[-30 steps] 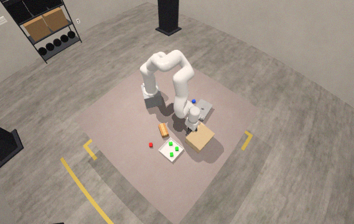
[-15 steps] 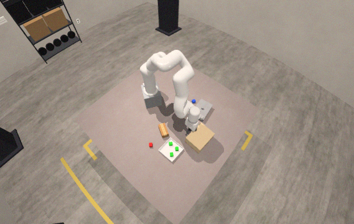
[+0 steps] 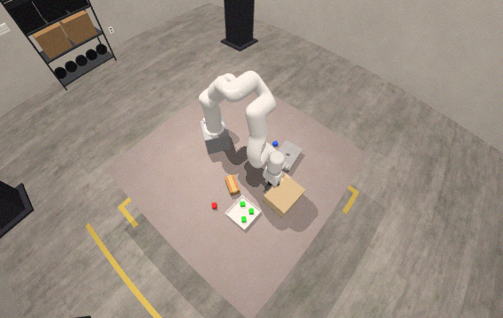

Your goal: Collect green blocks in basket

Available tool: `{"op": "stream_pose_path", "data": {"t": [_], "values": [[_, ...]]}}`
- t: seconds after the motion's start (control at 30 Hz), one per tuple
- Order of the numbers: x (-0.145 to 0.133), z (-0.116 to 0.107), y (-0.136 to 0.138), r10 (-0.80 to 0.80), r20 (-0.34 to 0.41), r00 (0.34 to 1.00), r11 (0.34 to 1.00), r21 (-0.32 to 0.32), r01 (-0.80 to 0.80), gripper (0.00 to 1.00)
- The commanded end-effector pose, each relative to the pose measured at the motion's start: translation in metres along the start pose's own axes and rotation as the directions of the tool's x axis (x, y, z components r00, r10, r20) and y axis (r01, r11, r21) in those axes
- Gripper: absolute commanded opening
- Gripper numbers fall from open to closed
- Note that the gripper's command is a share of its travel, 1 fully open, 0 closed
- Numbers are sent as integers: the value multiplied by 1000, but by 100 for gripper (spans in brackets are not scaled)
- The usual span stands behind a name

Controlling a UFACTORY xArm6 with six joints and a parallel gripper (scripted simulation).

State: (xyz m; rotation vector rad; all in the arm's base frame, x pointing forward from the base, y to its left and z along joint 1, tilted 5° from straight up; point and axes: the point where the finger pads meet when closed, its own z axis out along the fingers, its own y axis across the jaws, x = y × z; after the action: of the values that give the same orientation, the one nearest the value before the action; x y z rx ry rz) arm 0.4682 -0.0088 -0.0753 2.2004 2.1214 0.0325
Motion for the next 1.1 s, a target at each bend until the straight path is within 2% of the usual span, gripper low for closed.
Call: {"op": "stream_pose_path", "data": {"t": [0.0,0.8,1.07], "values": [[0,-1,2,0,0,1000,1000,-4,0,0],[0,-1,-6,0,0,1000,1000,-4,0,0],[0,-1,-24,0,0,1000,1000,-4,0,0]]}}
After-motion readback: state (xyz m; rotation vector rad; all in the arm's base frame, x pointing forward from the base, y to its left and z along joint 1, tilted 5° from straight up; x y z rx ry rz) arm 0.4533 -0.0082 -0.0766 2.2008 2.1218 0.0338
